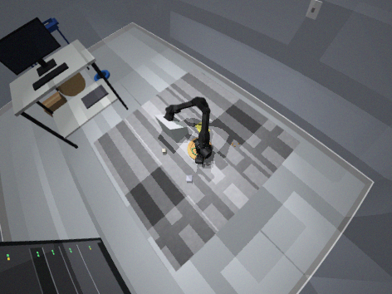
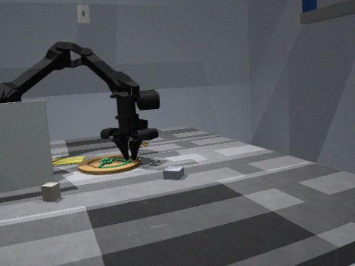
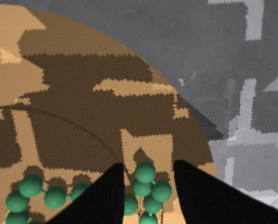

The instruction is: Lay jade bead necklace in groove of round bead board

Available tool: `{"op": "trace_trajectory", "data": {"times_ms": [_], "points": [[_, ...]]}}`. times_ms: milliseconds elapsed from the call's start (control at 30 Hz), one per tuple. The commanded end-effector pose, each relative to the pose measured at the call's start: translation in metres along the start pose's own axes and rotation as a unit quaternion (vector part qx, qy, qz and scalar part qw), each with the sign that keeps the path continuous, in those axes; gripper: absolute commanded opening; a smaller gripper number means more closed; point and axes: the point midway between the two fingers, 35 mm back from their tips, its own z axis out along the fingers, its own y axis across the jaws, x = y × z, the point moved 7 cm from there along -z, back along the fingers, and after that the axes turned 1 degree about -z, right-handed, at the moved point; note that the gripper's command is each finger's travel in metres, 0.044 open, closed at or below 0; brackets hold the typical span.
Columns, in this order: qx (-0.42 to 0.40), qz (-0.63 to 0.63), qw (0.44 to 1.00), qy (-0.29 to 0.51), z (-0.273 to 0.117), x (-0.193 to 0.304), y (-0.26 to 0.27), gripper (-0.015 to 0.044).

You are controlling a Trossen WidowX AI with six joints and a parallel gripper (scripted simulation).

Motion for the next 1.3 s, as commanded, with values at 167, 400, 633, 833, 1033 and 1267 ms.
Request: {"op": "trace_trajectory", "data": {"times_ms": [167, 400, 633, 833, 1033, 1267], "points": [[0.000, 0.000, 1.000, 0.000, -0.0003, -0.0001, -0.0001, 0.0000], [0.000, 0.000, 1.000, 0.000, -0.0003, -0.0001, -0.0001, 0.0000], [0.000, 0.000, 1.000, 0.000, -0.0003, -0.0001, -0.0001, 0.0000], [-0.001, 0.001, 1.000, 0.000, -0.0020, 0.0002, 0.0001, 0.0000], [-0.003, 0.005, 1.000, -0.001, -0.0079, 0.0013, 0.0009, 0.0000], [-0.003, 0.005, 1.000, -0.001, -0.0080, -0.0019, 0.0053, 0.0000]]}}
